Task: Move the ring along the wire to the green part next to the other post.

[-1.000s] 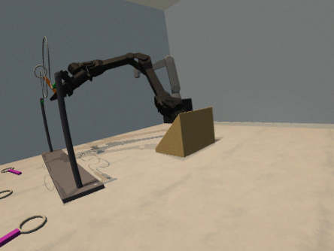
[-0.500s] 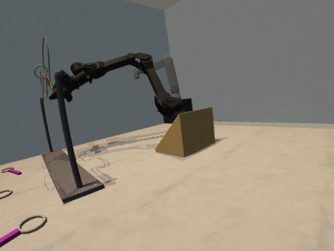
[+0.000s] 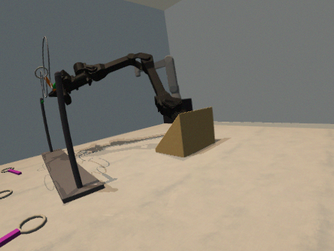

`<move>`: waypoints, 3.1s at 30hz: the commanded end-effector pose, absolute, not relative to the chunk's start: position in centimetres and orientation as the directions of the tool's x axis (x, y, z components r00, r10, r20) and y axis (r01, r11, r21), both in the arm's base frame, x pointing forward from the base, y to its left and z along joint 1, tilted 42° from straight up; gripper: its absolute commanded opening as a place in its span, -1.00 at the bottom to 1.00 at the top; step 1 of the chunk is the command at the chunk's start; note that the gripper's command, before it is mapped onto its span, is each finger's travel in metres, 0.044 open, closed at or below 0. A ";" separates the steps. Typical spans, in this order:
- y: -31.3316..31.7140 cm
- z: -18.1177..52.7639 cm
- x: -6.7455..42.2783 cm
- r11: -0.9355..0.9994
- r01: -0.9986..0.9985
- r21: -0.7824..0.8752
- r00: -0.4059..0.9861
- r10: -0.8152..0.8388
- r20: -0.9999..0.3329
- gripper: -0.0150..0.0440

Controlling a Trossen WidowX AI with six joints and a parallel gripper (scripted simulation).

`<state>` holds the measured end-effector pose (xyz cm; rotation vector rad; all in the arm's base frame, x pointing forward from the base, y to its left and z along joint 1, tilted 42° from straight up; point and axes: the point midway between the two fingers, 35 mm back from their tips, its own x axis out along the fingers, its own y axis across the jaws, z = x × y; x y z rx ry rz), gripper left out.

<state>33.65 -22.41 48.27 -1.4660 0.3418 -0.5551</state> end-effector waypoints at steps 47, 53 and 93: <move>-20.0 53.9 33.6 -0.835 0.080 -0.545 0.834 -0.243 0.495 -1.00; -20.1 53.9 33.6 -0.857 0.078 -0.510 0.835 -0.223 0.503 -1.00; -27.2 45.1 33.5 -0.350 0.123 -0.929 0.826 -0.483 0.291 -1.00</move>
